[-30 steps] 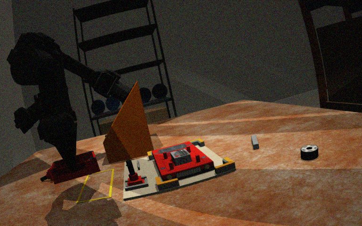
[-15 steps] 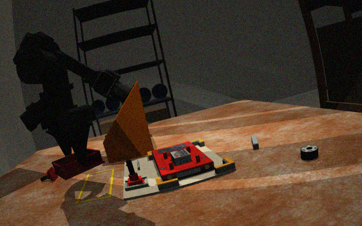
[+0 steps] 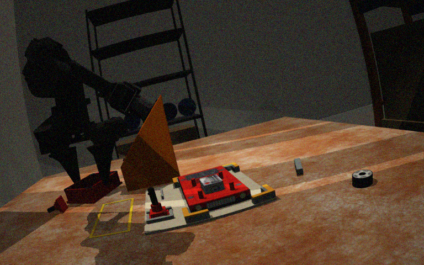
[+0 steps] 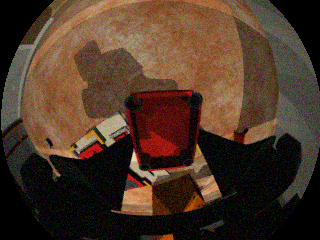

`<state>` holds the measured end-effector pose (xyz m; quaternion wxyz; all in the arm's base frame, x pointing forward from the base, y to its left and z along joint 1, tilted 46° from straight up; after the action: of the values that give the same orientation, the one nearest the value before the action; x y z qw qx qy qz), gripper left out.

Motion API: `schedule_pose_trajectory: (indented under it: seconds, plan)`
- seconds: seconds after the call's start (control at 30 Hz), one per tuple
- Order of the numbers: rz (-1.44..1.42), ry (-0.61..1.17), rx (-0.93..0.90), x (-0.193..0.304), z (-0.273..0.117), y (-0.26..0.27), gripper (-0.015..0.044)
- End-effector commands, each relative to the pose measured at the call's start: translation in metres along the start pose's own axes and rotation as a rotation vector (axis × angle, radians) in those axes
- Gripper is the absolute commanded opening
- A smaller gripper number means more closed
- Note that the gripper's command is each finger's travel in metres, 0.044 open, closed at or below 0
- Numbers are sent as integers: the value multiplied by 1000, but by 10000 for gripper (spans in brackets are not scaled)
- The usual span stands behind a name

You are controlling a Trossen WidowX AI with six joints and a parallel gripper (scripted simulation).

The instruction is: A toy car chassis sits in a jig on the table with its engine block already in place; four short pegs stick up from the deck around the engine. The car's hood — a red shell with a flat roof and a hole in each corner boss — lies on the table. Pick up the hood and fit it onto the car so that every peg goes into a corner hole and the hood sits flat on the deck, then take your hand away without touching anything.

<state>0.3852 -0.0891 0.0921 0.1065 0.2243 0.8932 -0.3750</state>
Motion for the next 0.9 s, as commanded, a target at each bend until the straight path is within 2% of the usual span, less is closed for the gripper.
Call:
schedule_pose_trajectory:
  seconds: [0.0,0.47,0.67,0.87]
  plan:
    - [-104,-9,1,4,-2,-3,0]
    - [-514,-12,4,23,-1,-10,0]
    - [-534,-12,4,23,2,-10,0]
    - [-534,-11,3,22,31,-9,0]
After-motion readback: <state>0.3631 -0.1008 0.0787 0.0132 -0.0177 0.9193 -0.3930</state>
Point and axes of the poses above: the point midway between the two fingers, 35 mm back from their tips, its own z axis out along the fingers, its own y axis across the jaws, x = y × z, the point moved 4 cm from there along -z, back along the fingers, and after that the axes turned 2 degrees about z, right-handed, at the moved point
